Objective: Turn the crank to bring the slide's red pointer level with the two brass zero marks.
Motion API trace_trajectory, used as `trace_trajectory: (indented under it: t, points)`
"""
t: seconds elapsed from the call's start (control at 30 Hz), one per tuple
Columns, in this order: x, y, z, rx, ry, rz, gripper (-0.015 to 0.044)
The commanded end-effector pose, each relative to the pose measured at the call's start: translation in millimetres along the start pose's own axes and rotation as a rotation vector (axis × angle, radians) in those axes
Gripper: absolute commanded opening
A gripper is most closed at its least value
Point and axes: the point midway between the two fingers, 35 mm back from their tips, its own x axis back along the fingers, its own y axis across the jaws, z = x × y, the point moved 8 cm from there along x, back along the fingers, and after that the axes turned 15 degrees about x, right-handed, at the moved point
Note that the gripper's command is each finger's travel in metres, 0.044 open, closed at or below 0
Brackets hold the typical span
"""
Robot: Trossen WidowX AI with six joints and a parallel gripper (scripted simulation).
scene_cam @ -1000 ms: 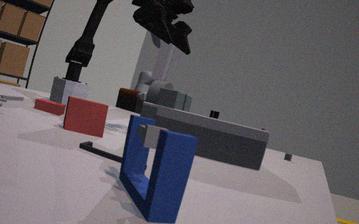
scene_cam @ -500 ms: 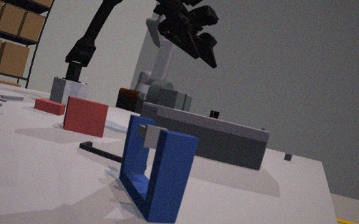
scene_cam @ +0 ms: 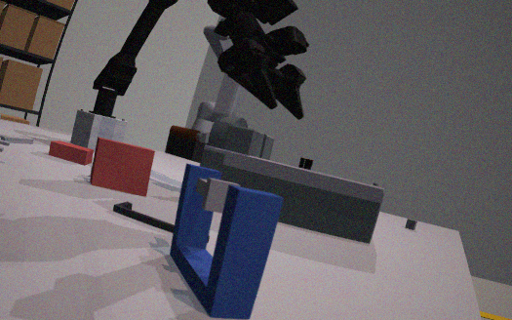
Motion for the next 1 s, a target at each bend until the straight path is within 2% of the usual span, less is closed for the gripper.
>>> trace_trajectory:
  t: [0.0,0.2,0.5,0.97]
  points:
    - [-0.7,0.1,0.7,-0.006,0.002,0.005,0.0440]
    - [0.3,-0.1,-0.2,-0.006,0.002,0.005,0.0440]
    - [38.8,-6.2,-30.5,0.001,0.000,-0.001,0.0440]
    - [84.2,-39.5,33.6,0.101,-0.048,-0.038,0.0440]
